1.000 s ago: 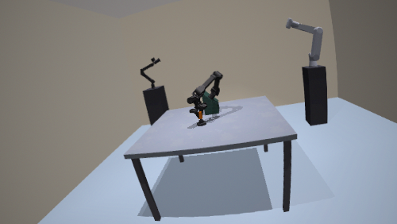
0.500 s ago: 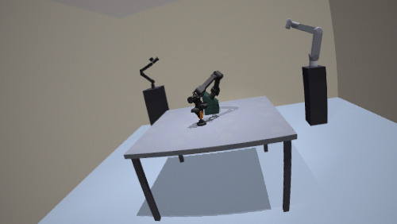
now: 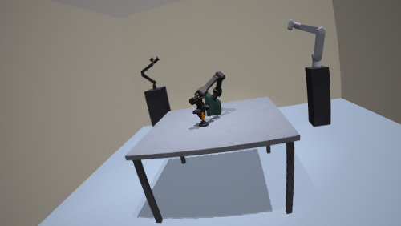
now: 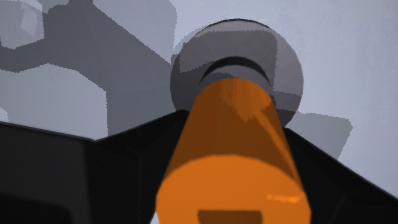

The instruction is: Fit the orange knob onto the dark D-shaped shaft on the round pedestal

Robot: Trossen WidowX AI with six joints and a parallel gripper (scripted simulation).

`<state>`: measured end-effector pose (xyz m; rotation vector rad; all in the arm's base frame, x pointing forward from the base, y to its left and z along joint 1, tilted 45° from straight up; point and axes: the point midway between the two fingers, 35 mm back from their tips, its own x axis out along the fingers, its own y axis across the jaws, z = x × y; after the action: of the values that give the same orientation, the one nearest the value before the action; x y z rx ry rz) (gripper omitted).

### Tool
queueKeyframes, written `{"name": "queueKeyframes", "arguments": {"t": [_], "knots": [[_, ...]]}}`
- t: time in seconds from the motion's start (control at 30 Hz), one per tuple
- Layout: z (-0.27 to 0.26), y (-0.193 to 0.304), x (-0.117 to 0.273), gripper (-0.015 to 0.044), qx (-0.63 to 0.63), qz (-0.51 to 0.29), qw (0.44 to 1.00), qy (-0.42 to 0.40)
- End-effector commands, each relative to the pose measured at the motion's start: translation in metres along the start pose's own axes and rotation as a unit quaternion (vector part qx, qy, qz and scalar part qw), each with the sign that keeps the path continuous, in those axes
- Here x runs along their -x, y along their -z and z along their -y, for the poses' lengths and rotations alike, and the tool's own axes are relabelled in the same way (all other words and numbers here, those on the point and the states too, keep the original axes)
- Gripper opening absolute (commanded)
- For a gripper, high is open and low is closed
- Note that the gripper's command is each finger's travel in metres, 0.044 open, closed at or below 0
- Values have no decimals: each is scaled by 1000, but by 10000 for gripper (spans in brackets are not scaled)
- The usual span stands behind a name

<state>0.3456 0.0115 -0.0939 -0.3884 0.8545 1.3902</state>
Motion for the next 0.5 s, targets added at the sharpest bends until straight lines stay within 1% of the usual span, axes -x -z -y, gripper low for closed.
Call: {"name": "queueKeyframes", "arguments": {"t": [0.0, 0.17, 0.37, 0.47], "knots": [[1, -1, 3, 0, 2, 1, 1000, 2], [1, -2, 5, 0, 6, 1, 1000, 2], [1, -1, 5, 0, 101, 1, 995, 2], [1, 0, 4, 0, 106, 1, 994, 2]]}}
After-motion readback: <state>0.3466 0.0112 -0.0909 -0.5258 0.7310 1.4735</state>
